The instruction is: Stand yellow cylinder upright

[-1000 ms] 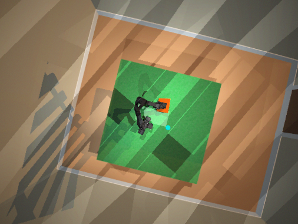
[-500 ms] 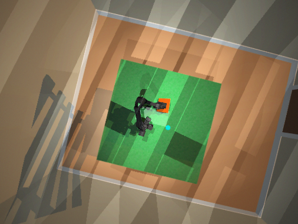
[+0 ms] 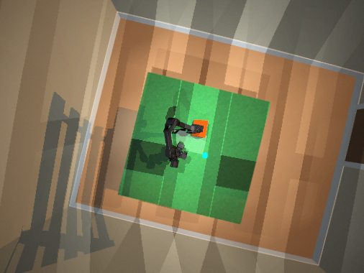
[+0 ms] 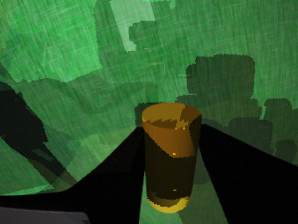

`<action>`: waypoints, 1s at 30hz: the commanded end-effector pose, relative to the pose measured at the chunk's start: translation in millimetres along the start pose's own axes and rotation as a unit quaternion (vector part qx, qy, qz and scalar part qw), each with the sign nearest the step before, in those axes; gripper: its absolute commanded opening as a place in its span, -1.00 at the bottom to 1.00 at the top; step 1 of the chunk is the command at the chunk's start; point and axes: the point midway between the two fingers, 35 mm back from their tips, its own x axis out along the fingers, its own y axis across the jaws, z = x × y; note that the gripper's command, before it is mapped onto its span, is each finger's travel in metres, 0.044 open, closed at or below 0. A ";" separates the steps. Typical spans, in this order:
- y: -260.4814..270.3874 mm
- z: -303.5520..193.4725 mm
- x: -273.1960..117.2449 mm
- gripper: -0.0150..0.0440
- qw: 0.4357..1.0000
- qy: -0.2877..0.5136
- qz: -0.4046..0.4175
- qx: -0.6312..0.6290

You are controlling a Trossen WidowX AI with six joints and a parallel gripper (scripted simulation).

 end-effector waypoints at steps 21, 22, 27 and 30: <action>-2.6 36.5 -30.7 -0.14 1.000 -0.010 -0.003 0.009; -2.8 39.8 -31.1 -0.14 1.000 -0.011 -0.003 0.009; -3.3 56.0 -32.9 -0.14 1.000 -0.015 -0.002 0.013; -3.2 65.7 -34.0 -0.14 1.000 -0.017 -0.002 0.014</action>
